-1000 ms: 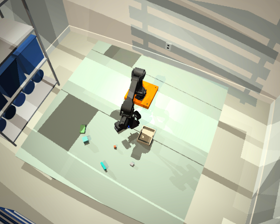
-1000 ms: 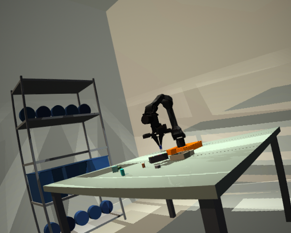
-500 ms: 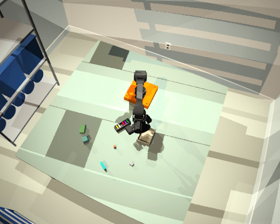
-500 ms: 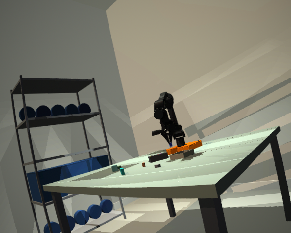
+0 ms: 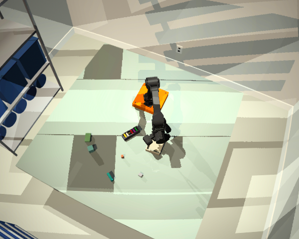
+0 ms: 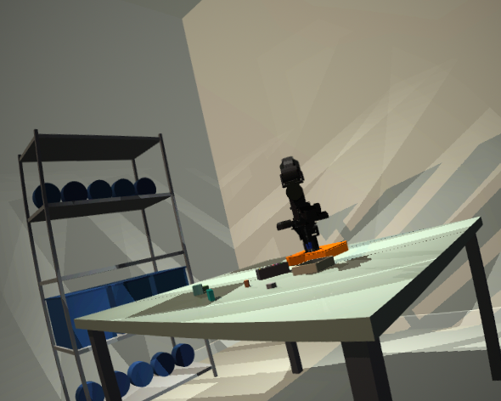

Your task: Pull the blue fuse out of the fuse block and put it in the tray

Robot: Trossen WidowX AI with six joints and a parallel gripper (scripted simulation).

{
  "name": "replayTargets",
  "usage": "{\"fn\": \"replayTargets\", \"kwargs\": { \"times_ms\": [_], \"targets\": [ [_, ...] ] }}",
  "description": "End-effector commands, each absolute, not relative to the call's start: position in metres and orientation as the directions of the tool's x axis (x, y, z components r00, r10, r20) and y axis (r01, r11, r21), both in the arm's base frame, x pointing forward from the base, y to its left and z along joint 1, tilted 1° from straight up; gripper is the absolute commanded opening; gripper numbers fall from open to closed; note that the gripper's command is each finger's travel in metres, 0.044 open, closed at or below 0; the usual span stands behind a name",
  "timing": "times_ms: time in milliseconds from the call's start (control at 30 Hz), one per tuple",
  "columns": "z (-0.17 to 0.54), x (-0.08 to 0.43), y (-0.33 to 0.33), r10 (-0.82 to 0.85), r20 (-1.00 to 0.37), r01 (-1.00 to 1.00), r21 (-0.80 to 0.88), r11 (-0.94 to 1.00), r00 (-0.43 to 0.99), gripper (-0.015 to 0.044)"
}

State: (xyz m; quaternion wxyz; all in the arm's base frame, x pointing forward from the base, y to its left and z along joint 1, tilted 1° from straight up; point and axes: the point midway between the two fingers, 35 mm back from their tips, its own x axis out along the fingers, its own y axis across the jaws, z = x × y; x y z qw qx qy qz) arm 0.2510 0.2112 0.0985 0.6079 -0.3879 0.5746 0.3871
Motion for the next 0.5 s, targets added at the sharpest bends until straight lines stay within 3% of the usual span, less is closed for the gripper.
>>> {"fn": "replayTargets", "kwargs": {
  "times_ms": [0, 467],
  "targets": [
    [0.093, 0.252, 0.211, 0.018, -0.999, -0.913, -0.030, 0.406, 0.041, 0.0000],
    [0.070, 0.253, 0.211, 0.018, -0.999, -0.913, -0.030, 0.406, 0.041, 0.0000]
  ]
}}
